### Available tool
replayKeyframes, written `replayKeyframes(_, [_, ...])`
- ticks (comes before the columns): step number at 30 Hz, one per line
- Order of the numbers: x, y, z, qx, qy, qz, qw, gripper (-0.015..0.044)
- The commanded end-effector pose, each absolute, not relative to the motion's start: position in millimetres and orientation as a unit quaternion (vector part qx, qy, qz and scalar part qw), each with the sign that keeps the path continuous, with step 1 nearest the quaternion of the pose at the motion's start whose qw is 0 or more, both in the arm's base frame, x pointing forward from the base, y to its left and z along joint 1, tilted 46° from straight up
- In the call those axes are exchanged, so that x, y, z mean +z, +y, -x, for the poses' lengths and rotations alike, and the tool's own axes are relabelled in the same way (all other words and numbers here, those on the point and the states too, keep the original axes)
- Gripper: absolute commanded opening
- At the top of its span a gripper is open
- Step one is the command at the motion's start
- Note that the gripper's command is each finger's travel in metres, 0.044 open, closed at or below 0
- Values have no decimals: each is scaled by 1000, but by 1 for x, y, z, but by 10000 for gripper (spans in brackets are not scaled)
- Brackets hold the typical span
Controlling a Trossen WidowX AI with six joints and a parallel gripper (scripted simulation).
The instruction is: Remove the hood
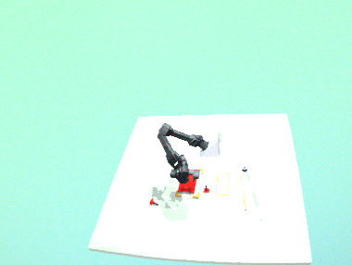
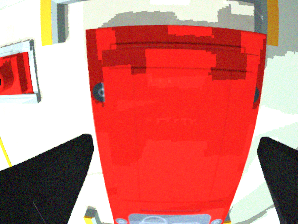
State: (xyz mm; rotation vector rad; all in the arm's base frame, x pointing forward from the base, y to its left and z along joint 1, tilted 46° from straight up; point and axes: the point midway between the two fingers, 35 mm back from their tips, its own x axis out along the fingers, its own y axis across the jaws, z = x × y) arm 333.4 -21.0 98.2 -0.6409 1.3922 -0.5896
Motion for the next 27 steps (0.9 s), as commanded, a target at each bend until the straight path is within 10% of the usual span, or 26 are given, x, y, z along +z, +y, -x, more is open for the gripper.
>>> replayKeyframes(1, [96, -23, -332, -263, 622, 290, 678, 440])
replayKeyframes(27, [87, -33, -333, -263, 622, 290, 678, 440])
